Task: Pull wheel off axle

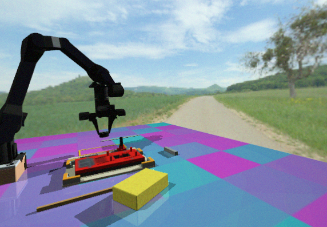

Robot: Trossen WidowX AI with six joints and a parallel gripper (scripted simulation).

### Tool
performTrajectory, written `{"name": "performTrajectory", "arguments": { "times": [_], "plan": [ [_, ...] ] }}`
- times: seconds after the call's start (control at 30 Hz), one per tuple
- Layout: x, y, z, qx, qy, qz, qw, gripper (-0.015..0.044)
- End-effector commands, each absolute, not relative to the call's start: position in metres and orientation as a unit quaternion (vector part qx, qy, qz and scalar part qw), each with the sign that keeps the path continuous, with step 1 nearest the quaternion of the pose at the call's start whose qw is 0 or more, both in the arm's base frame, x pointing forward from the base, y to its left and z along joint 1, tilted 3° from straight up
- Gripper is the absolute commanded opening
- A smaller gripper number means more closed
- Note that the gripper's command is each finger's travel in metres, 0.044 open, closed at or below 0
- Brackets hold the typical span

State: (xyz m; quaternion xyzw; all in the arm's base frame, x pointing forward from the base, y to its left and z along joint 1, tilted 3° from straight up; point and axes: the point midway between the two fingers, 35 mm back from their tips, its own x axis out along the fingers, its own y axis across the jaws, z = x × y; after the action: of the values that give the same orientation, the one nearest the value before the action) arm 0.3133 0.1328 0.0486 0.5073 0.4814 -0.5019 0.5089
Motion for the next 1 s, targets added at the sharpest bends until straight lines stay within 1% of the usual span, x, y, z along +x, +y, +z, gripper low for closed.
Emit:
{"name": "performTrajectory", "arguments": {
  "times": [0.0, 0.17, 0.4, 0.77, 0.8, 0.97],
  "plan": [
    [0.31, 0.131, 0.018, 0.501, 0.484, -0.509, 0.506, 0.0],
    [0.308, 0.129, -0.008, 0.501, 0.485, -0.509, 0.506, 0.0],
    [0.308, 0.129, -0.008, 0.501, 0.485, -0.509, 0.506, 0.0],
    [0.309, 0.129, -0.003, 0.503, 0.483, -0.508, 0.506, 0.0289],
    [0.309, 0.13, 0.001, 0.503, 0.483, -0.508, 0.506, 0.03],
    [0.31, 0.131, 0.038, 0.501, 0.484, -0.508, 0.506, 0.03]
  ]
}}
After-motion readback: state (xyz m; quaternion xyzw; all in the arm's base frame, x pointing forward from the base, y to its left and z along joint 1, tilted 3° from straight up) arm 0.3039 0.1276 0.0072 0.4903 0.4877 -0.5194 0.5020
